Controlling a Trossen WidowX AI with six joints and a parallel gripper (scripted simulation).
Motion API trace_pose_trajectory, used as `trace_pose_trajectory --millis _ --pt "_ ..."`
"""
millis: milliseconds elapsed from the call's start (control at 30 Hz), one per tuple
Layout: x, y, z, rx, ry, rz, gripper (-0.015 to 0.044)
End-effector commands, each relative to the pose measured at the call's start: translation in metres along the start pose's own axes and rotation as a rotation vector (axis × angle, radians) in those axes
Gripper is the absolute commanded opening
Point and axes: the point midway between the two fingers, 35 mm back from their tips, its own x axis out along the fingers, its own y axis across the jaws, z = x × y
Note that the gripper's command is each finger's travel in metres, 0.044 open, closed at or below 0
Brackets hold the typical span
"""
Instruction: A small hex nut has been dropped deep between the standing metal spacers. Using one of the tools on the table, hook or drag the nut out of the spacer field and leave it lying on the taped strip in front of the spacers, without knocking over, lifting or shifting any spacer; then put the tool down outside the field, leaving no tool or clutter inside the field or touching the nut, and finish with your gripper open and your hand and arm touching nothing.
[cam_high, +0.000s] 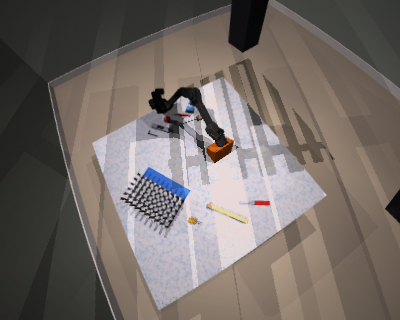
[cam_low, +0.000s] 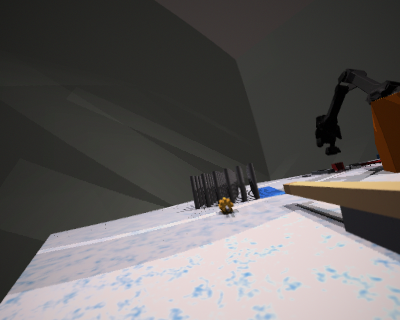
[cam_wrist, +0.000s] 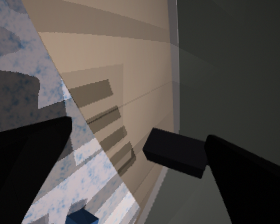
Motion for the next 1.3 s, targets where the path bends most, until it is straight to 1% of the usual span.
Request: trace_pose_trajectory --millis 0,133,300,433,567,700,833,967,1100,1167,1267 --pt "-0.027 0.043 0.025 0.032 -0.143 0.092 0.0440" --pt "-0.071 0.087 0.051 0.090 -0.315 0.220 0.0440" --pt "-0.137 0.139 0.072 0.160 -0.511 0.412 0.0440" --pt "-0.197 0.175 0.079 0.210 -0.648 0.587 0.0440" --pt "-0.261 0.206 0.075 0.251 -0.765 0.781 0.0440" --pt "-0.326 0.231 0.061 0.277 -0.859 0.992 0.0440" --pt "-0.390 0.251 0.036 0.283 -0.928 1.216 0.0440" --pt "-0.451 0.263 0.000 0.268 -0.967 1.449 0.0440" --pt "-0.505 0.269 -0.045 0.226 -0.973 1.687 0.0440" --pt "-0.521 0.270 -0.061 0.206 -0.967 1.764 0.0440" --pt "-0.522 0.270 -0.063 0.204 -0.966 1.773 0.0440"
